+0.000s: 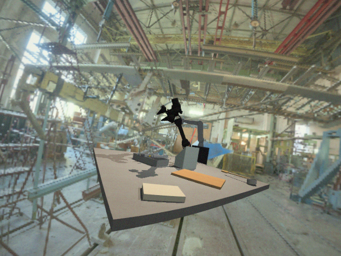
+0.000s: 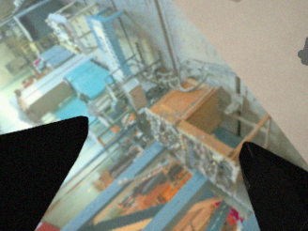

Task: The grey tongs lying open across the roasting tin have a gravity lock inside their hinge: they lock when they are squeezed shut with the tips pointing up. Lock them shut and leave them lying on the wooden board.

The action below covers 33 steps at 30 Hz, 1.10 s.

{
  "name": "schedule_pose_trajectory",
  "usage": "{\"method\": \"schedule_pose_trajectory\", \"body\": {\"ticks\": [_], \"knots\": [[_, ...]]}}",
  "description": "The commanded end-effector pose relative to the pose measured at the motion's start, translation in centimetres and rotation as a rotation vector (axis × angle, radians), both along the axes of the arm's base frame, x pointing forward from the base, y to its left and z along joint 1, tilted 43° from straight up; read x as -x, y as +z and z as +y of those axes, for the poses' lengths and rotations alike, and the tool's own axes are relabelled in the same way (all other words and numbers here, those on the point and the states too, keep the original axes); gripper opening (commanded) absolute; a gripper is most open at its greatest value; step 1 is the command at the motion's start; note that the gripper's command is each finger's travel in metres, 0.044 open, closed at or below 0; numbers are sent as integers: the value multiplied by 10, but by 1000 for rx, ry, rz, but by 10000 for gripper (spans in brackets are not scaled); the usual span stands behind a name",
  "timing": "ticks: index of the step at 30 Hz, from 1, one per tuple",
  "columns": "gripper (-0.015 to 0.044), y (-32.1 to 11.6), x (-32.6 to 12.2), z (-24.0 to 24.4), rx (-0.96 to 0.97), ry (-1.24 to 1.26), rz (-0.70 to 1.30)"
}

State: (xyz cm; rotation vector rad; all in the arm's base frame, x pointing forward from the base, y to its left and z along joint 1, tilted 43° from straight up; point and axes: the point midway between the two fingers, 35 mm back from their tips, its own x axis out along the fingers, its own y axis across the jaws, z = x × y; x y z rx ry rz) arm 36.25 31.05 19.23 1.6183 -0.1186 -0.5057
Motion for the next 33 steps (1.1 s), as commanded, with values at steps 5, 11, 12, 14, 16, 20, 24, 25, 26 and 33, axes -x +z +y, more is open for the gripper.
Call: {"method": "schedule_pose_trajectory", "body": {"ticks": [5, 11, 12, 14, 16, 20, 24, 25, 26, 33], "knots": [[440, -6, -10, -14, 139, 14, 91], [440, -26, -41, -73, 637, 103, 473], [440, -30, -45, -84, 717, 127, 546], [440, -37, -52, -106, 872, 185, 695], [440, -44, -57, -128, 1016, 257, 846], [440, -57, -63, -173, 1269, 445, 1147], [440, -68, -63, -210, 1447, 662, 1390], [440, -70, -62, -218, 1480, 717, 1440], [440, -72, -61, -227, 1512, 775, 1488], [440, -85, -49, -281, 1679, 1262, 1762]]}}
